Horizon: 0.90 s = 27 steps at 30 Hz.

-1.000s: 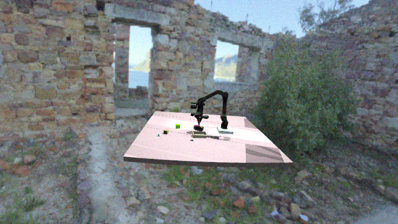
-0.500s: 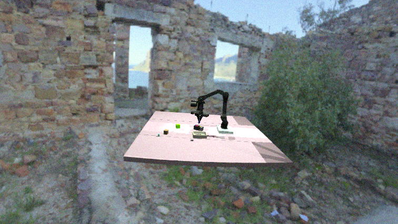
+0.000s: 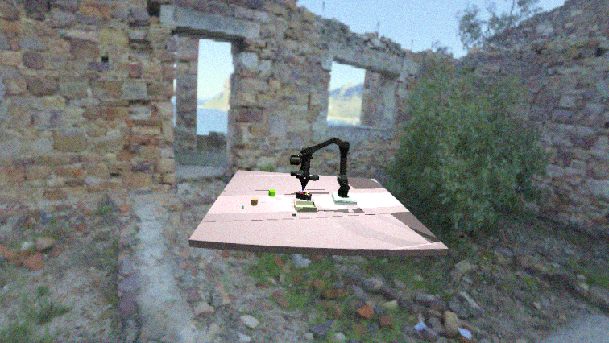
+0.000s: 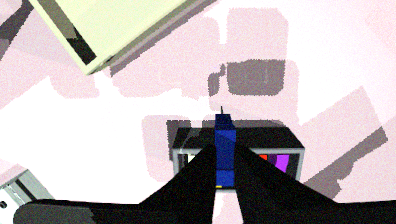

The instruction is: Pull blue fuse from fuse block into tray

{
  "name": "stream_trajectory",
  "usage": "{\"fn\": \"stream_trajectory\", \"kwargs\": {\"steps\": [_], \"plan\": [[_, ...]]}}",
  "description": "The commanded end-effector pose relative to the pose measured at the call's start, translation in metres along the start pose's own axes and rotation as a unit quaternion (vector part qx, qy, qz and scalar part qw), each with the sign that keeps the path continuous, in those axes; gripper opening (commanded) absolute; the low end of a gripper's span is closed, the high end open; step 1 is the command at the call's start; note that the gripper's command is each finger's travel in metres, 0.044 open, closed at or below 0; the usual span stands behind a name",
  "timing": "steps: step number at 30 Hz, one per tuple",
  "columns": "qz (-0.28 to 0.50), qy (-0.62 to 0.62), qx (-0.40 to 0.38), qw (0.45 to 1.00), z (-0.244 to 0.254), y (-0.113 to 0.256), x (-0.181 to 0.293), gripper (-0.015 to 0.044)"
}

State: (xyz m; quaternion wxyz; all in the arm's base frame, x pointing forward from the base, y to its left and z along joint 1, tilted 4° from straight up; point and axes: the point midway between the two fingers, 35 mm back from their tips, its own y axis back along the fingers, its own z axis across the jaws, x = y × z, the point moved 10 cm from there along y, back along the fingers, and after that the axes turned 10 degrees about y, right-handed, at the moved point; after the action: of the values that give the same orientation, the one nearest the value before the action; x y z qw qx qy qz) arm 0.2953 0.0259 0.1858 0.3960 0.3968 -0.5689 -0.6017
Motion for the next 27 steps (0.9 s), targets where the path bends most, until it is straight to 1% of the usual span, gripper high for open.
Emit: {"fn": "stream_trajectory", "kwargs": {"steps": [1, 19, 27], "plan": [[-0.002, -0.002, 0.000, 1.000, 0.005, 0.002, -0.020, 0.0000], [-0.006, -0.001, -0.002, 1.000, 0.048, 0.002, -0.111, 0.0000], [-0.006, -0.001, -0.003, 1.000, 0.051, -0.002, -0.115, 0.0000]]}}
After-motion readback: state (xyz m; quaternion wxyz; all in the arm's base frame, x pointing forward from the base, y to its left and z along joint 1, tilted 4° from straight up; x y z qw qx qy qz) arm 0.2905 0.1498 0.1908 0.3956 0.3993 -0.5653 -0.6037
